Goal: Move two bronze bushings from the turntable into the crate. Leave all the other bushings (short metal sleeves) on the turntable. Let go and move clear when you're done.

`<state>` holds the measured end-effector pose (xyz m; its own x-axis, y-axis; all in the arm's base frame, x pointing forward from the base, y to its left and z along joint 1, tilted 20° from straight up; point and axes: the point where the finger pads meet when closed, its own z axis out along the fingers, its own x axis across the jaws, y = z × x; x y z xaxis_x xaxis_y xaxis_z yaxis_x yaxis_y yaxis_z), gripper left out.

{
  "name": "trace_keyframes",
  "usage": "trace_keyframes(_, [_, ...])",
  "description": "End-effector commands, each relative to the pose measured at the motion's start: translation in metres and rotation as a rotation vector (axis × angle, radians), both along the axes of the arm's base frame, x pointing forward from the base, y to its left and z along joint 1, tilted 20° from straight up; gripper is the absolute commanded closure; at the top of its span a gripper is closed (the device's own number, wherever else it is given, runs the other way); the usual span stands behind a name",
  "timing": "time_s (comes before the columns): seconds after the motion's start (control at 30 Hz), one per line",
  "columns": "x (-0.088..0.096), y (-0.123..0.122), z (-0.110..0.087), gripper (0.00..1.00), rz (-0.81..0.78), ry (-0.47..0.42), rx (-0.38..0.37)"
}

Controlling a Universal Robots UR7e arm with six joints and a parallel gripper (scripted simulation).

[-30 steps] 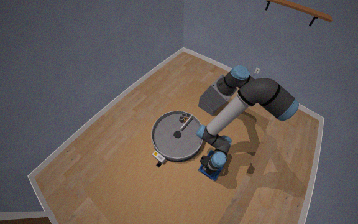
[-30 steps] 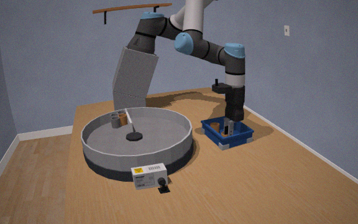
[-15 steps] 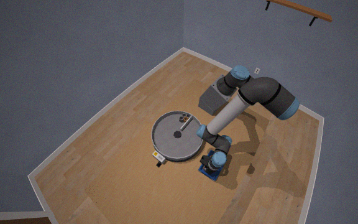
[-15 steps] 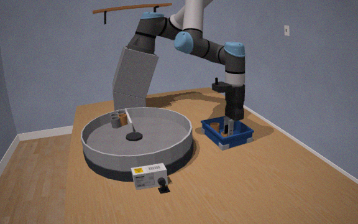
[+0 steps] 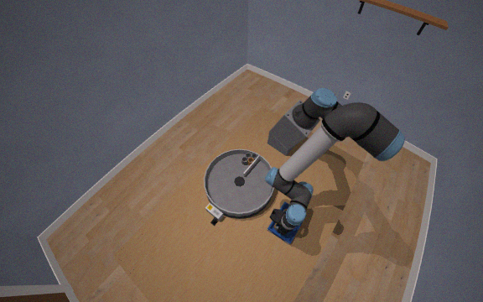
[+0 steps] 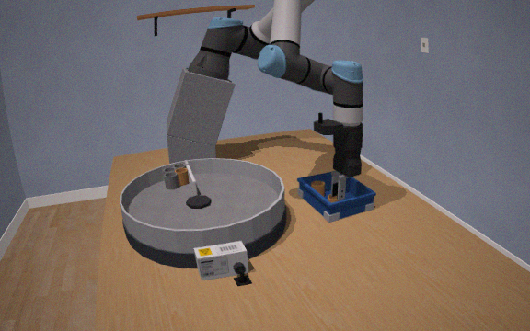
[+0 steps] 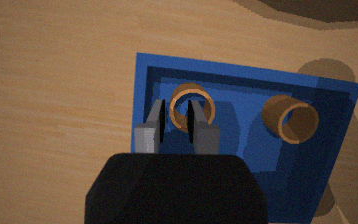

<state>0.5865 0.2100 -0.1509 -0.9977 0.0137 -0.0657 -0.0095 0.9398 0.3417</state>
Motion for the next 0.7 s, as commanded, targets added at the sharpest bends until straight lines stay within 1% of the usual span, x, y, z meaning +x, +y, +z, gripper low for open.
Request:
trace_keyframes(0.0, [0.000,-0.002,0.005,0.53,0.000,-0.002,0.000])
trace_keyframes(0.4, [0.000,-0.002,0.005,0.53,0.000,-0.002,0.000])
trace_keyframes(0.57, [-0.004,-0.021,0.058,0.53,0.000,-0.002,0.000])
trace_keyframes(0.67, [-0.004,-0.021,0.058,0.53,0.000,-0.002,0.000])
